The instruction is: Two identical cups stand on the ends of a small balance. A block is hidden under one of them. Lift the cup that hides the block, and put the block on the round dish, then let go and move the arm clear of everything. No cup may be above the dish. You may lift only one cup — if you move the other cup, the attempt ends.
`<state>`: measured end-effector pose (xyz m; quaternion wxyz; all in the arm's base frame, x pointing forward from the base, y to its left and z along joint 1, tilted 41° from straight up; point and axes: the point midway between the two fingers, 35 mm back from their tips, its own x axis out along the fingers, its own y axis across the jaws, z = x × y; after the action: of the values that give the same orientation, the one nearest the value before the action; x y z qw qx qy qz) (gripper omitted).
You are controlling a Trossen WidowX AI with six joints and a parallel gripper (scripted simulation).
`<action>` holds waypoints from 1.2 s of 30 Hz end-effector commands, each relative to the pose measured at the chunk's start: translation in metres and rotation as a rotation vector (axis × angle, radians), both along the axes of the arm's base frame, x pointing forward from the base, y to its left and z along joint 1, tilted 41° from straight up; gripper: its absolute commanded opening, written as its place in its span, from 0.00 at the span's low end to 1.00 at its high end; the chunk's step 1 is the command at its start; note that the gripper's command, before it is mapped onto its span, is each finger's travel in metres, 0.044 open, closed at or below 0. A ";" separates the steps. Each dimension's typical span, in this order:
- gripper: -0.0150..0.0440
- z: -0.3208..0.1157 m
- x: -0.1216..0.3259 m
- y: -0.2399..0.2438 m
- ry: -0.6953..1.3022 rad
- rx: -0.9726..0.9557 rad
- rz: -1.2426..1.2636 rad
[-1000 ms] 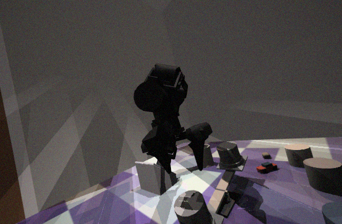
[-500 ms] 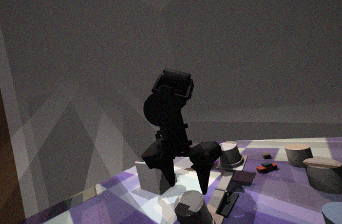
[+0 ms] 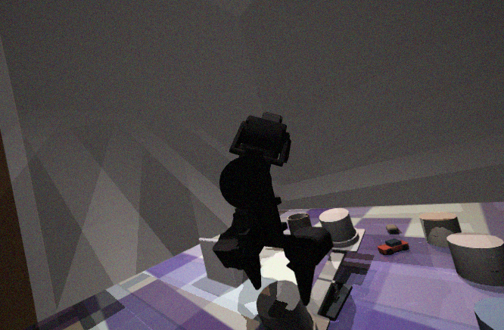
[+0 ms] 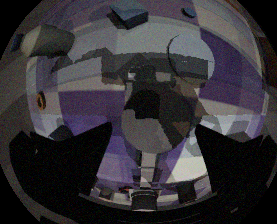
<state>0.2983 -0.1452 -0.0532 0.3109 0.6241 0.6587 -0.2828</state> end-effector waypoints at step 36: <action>0.80 -0.034 -0.003 0.030 0.002 0.004 -0.007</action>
<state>0.2956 -0.1153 -0.0865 0.3096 0.6251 0.6587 -0.2819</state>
